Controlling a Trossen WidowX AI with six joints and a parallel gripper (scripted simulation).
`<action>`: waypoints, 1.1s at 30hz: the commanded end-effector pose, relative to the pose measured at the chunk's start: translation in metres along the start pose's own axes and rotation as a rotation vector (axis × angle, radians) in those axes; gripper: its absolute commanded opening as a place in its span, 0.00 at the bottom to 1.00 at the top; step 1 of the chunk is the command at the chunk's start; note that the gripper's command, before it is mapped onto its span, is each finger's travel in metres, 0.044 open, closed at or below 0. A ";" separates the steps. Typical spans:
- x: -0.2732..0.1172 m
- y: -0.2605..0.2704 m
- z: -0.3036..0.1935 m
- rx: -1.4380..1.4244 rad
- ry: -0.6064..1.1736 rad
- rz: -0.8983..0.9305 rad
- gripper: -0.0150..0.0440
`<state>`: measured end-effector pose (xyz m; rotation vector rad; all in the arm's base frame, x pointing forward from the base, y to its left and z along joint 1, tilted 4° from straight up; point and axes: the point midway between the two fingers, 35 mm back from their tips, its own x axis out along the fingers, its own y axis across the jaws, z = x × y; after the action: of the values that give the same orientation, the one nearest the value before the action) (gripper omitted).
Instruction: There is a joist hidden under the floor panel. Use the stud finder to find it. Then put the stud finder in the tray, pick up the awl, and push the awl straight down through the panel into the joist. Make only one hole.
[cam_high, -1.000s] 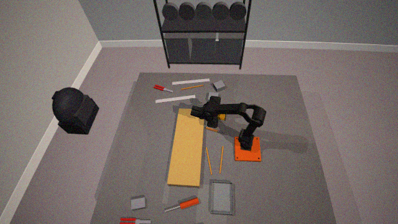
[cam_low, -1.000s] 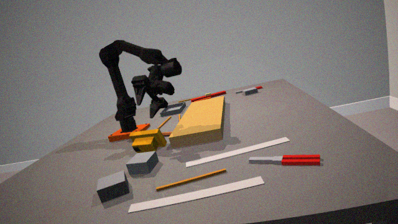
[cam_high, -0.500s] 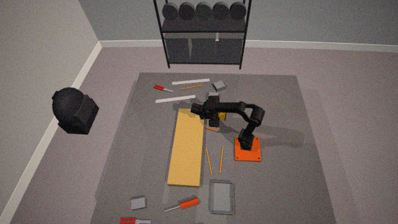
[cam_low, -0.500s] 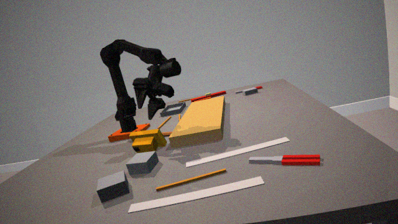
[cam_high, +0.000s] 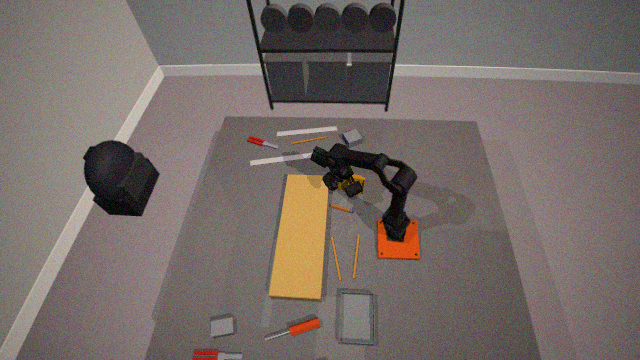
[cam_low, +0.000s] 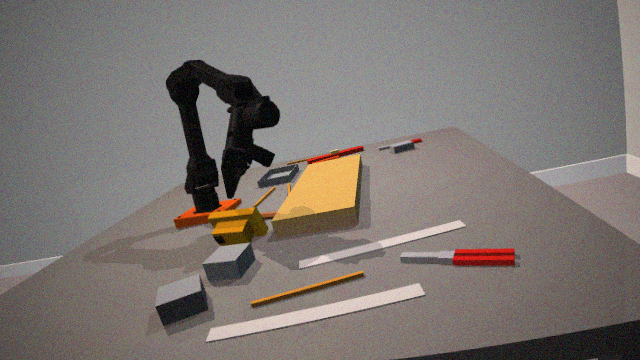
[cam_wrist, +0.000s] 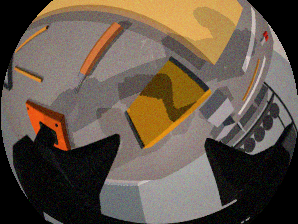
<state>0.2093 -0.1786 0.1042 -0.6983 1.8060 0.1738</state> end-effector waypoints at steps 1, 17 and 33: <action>0.029 -0.026 -0.012 -0.562 -0.353 0.179 1.00; 0.044 -0.044 -0.025 -0.947 -0.606 0.068 1.00; 0.044 -0.044 -0.025 -0.947 -0.606 0.068 1.00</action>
<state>0.2022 -0.2402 0.0825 -1.0555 1.1266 1.1857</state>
